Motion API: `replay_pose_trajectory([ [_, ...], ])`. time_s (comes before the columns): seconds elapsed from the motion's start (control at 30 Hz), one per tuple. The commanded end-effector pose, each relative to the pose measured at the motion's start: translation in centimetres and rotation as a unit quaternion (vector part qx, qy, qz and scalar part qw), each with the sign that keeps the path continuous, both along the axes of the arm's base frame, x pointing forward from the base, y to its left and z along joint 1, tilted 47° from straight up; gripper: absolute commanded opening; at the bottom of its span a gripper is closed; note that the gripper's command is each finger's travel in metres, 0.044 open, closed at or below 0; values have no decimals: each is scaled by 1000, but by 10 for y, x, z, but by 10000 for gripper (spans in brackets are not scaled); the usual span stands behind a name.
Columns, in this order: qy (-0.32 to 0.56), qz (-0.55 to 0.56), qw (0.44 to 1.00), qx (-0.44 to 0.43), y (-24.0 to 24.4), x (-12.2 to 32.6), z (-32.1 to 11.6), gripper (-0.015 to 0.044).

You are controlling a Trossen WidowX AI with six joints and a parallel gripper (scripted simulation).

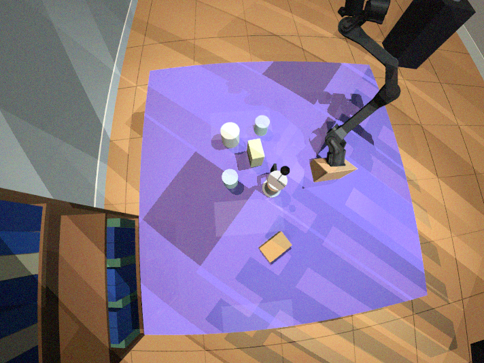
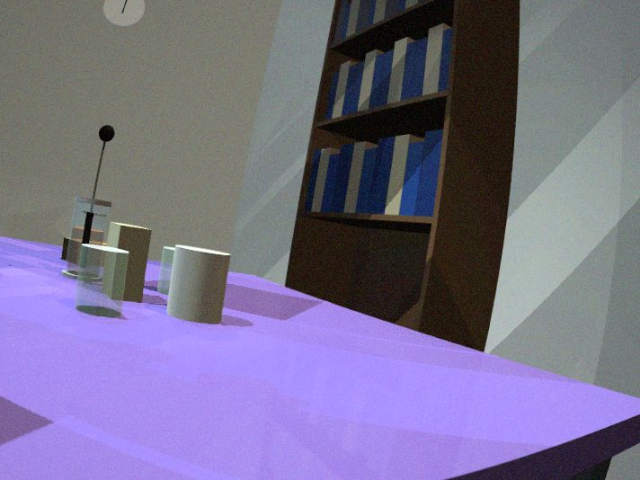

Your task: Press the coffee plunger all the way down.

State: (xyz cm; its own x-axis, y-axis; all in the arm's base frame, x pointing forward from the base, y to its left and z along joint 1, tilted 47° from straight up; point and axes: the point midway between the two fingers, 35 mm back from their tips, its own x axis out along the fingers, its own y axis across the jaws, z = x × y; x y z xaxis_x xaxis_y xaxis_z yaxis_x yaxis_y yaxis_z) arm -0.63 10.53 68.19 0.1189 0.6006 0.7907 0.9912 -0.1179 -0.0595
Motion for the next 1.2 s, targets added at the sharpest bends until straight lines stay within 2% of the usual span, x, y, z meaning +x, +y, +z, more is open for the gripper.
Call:
replay_pose_trajectory([
  [0.0, 5, 5, 1000, 3, -1, 1, 0, 426],
  [0.23, 107, 128, 980, 108, -42, 43, 10, 440],
  [0.6, 276, 310, 870, 267, -78, 146, -6, 440],
  [0.9, 469, 409, 663, 416, -56, 271, -75, 440],
  [1.17, 602, 387, 479, 509, 3, 340, -172, 440],
])
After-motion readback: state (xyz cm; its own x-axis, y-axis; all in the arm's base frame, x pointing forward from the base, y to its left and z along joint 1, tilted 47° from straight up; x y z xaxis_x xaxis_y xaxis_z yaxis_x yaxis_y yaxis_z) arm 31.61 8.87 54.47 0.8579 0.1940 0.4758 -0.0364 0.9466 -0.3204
